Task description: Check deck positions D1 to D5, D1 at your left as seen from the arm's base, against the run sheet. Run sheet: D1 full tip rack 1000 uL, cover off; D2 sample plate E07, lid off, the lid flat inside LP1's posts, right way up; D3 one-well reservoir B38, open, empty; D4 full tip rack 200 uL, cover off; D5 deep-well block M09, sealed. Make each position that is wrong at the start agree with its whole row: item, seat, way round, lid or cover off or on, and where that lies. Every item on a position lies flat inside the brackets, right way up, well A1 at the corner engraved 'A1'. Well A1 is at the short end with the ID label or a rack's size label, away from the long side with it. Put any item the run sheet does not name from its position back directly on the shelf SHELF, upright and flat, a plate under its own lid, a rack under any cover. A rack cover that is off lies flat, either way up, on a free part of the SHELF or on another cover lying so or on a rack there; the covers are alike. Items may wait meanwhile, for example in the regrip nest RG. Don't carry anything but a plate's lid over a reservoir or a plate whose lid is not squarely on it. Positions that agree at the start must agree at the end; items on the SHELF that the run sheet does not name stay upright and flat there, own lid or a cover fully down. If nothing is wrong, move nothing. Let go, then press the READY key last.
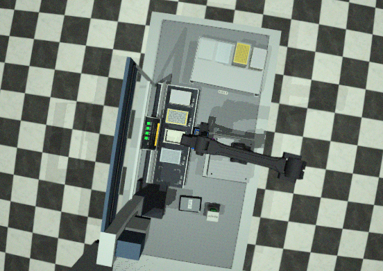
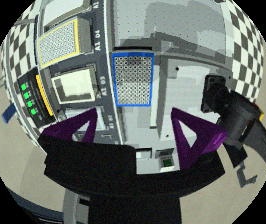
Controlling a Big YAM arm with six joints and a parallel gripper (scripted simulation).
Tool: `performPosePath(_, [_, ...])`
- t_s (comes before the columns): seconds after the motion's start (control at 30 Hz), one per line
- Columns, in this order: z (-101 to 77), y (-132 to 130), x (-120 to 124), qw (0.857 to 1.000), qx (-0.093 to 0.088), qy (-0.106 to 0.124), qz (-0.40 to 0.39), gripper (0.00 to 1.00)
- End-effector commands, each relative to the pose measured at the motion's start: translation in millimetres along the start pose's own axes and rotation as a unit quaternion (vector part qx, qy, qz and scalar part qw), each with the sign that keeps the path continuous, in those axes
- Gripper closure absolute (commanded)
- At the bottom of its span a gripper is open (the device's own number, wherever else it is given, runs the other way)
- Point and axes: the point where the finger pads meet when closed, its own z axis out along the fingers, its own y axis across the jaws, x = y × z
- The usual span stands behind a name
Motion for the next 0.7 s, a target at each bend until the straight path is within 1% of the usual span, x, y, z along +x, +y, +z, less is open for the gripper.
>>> performPosePath(0.0, [-1.0,6,-4,1.0,-0.012,-0.003,0.002,0.0])
performPosePath(0.07, [4.6,6,-4,1.0,-0.008,-0.003,0.001,0.0])
performPosePath(0.47, [24.7,6,-4,1.0,-0.008,-0.003,0.001,0.0])
performPosePath(0.53, [24.7,6,-4,1.0,-0.008,-0.003,0.001,0.0])
performPosePath(0.57, [23.3,6,-4,1.0,-0.014,-0.003,0.002,0.0])
performPosePath(0.63, [29.7,6,-4,1.0,-0.008,-0.003,0.001,0.0])
performPosePath(0.67, [31.4,6,-4,1.0,-0.008,-0.003,0.001,0.0])
